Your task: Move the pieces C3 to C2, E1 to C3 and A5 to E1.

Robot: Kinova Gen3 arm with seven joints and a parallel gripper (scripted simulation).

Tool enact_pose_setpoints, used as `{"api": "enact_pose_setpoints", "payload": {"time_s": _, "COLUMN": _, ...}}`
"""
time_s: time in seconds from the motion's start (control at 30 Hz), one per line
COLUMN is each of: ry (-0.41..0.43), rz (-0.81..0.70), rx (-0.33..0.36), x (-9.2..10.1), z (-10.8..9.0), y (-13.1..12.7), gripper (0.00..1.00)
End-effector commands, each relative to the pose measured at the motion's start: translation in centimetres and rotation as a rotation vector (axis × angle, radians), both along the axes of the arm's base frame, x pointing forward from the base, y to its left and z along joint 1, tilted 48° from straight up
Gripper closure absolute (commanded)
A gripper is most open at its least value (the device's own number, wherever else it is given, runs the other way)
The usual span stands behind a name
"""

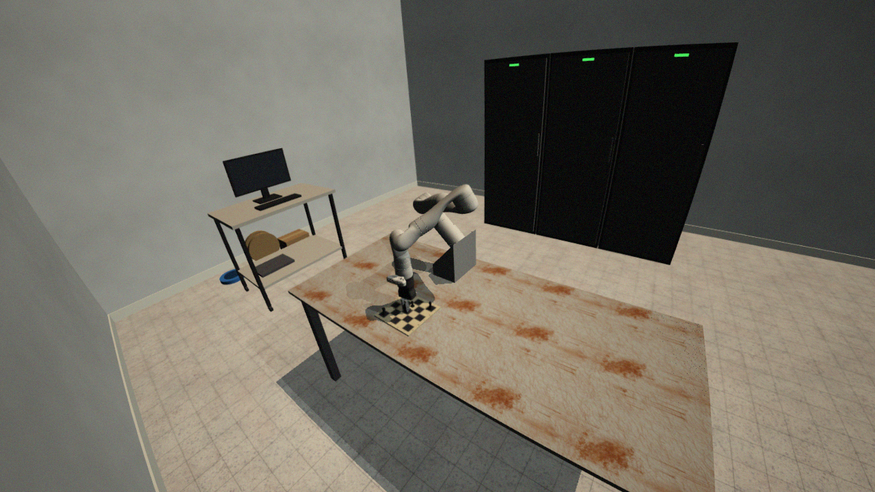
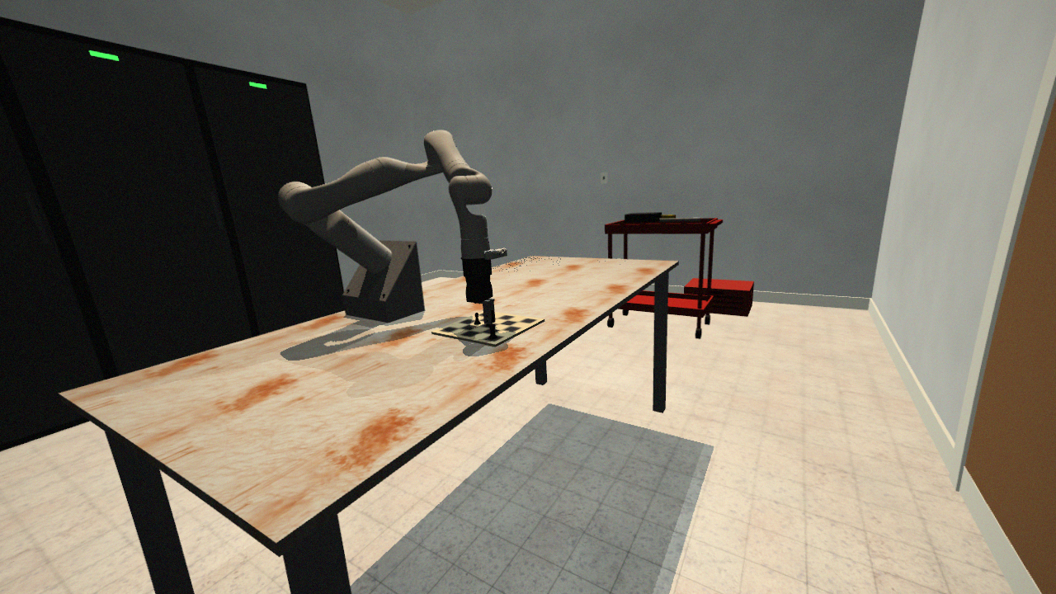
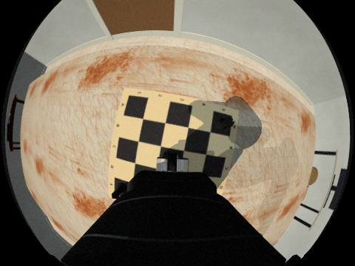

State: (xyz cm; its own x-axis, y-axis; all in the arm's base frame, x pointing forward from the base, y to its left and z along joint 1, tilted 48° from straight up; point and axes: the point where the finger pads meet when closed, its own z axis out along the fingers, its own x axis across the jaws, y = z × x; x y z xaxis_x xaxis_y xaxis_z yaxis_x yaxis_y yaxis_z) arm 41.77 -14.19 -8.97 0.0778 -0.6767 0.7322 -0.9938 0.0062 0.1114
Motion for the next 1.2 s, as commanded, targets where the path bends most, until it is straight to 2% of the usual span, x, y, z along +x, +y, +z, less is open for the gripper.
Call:
{"api": "enact_pose_setpoints", "payload": {"time_s": 0.0, "ry": -0.002, "rz": 0.005, "rx": 0.003, "x": 0.1, "z": -0.1, "y": -0.1, "gripper": 1.0}}
{"api": "enact_pose_setpoints", "payload": {"time_s": 0.2, "ry": -0.001, "rz": 0.005, "rx": 0.003, "x": 0.2, "z": 0.6, "y": 0.7, "gripper": 1.0}}
{"api": "enact_pose_setpoints", "payload": {"time_s": 0.43, "ry": 0.002, "rz": 0.014, "rx": 0.004, "x": 0.7, "z": 3.7, "y": 4.5, "gripper": 1.0}}
{"api": "enact_pose_setpoints", "payload": {"time_s": 0.5, "ry": 0.002, "rz": 0.014, "rx": 0.004, "x": 0.7, "z": 3.7, "y": 4.5, "gripper": 1.0}}
{"api": "enact_pose_setpoints", "payload": {"time_s": 0.73, "ry": 0.002, "rz": 0.009, "rx": 0.003, "x": 0.9, "z": 6.3, "y": 7.1, "gripper": 1.0}}
{"api": "enact_pose_setpoints", "payload": {"time_s": 1.17, "ry": 0.001, "rz": 0.008, "rx": 0.003, "x": 0.9, "z": 6.6, "y": 7.4, "gripper": 1.0}}
